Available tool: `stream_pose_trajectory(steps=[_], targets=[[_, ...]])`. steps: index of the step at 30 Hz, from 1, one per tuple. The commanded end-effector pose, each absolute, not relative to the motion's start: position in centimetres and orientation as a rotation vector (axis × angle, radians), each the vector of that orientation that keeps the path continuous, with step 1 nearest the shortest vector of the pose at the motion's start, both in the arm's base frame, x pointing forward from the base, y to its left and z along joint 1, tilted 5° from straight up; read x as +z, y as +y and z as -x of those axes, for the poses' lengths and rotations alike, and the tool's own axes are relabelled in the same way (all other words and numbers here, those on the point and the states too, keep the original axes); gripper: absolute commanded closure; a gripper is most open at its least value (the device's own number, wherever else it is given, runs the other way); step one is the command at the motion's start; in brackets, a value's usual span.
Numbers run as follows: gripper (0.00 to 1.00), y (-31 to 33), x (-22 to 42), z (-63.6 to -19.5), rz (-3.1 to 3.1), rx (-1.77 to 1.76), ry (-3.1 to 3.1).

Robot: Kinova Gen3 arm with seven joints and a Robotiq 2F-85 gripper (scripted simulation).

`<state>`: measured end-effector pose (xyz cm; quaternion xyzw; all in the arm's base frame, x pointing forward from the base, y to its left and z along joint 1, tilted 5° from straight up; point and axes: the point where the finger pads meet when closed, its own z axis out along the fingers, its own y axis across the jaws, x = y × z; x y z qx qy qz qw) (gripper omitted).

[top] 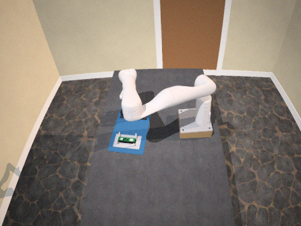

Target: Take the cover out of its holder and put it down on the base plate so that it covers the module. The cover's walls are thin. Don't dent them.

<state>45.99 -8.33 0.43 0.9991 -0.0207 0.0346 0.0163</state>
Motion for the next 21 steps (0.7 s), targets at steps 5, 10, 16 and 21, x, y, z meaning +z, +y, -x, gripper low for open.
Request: stream_pose_trajectory(steps=[5,10,16,21], targets=[[0.30,-8.33,0.49,-46.03,-3.106,0.110,-0.065],[0.30,-8.33,0.49,-46.03,-3.106,0.110,-0.065],[0.30,-8.33,0.49,-46.03,-3.106,0.110,-0.065],[0.30,-8.33,0.48,-46.03,-3.106,0.110,-0.065]])
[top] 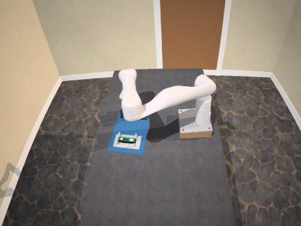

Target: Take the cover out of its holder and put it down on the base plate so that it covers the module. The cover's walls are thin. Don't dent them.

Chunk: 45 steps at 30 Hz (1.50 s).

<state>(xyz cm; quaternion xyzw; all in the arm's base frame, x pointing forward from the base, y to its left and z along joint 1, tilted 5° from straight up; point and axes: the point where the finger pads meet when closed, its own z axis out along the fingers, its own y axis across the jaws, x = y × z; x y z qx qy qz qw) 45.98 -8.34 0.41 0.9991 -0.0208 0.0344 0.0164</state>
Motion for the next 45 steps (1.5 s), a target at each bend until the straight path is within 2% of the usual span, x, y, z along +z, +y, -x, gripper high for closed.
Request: stream_pose_trajectory(steps=[1,14,15,45], targets=[[0.30,-8.33,0.48,-46.03,-3.106,0.110,-0.065],[0.30,-8.33,0.48,-46.03,-3.106,0.110,-0.065],[1.00,-8.33,0.48,-46.03,-3.106,0.110,-0.065],[1.00,-8.42,0.50,-46.03,-3.105,0.110,-0.066]])
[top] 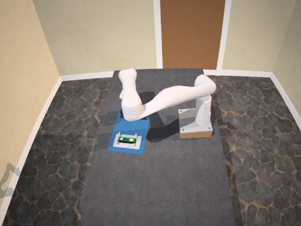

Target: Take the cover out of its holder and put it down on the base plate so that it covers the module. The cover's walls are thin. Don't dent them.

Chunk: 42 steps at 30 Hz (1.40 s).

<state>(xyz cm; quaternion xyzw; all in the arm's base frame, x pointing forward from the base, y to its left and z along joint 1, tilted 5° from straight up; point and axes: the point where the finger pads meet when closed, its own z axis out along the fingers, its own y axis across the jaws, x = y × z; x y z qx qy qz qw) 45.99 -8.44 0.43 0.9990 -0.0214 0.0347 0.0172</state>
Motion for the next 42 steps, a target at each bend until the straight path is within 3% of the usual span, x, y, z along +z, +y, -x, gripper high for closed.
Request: stream_pose_trajectory(steps=[1,42], targets=[[1.00,-8.4,0.5,-46.0,-3.105,0.110,-0.066],[1.00,-8.3,4.5,-45.6,-3.105,0.104,-0.058]])
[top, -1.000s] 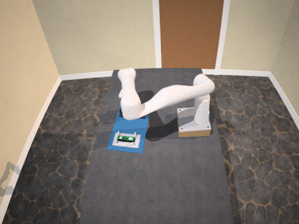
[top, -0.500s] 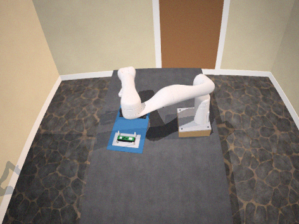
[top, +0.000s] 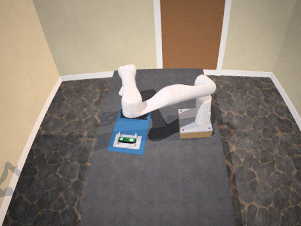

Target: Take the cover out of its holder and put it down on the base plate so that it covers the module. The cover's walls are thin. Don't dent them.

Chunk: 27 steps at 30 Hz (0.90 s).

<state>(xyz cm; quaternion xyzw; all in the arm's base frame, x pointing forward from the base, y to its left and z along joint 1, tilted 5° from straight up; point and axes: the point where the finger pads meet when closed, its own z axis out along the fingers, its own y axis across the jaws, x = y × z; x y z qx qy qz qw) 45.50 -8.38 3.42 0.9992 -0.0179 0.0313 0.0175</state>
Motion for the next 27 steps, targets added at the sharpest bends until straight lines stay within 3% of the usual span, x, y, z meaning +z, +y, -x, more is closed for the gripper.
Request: stream_pose_trajectory(steps=[1,27], targets=[[1.00,-8.3,4.8,-45.6,-3.105,0.104,-0.058],[0.99,-8.5,5.8,-45.5,-3.100,0.107,-0.048]])
